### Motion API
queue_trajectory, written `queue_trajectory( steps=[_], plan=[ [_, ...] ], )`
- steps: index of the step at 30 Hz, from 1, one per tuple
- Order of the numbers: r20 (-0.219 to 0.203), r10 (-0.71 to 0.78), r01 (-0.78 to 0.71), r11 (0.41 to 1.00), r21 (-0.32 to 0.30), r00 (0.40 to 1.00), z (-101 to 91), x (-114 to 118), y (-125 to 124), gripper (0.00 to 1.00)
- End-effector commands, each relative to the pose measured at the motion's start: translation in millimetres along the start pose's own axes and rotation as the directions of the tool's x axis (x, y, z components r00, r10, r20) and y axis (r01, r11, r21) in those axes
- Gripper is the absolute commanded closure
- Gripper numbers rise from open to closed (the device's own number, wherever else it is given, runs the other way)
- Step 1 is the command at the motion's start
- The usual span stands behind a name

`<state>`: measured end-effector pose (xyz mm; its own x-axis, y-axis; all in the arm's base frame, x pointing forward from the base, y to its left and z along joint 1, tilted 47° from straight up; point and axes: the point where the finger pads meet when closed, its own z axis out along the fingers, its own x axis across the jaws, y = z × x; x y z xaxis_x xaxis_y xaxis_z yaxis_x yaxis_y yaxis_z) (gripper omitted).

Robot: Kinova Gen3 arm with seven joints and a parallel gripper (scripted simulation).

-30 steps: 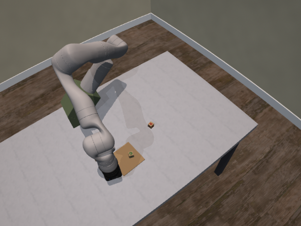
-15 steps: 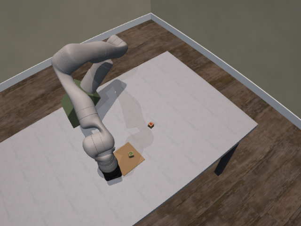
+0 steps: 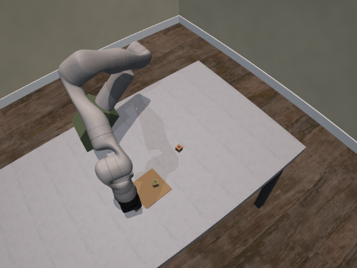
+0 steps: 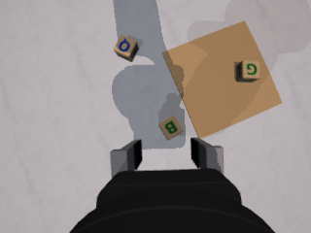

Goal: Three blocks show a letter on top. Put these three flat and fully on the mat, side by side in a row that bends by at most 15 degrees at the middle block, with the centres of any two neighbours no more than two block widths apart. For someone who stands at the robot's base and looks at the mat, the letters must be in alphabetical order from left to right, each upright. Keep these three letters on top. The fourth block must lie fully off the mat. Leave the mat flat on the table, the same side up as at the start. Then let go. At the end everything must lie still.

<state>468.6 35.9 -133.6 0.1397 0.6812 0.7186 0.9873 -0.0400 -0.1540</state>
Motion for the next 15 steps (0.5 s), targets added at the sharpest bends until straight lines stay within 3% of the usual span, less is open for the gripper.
queue_trajectory(
  steps=[1,15],
  plan=[
    [0.003,0.002,-0.002,1.0,-0.004,1.0,-2.5,-7,-8,0.0],
    [0.005,0.002,-0.002,1.0,-0.004,1.0,-3.0,-14,-18,0.0]
  ],
)
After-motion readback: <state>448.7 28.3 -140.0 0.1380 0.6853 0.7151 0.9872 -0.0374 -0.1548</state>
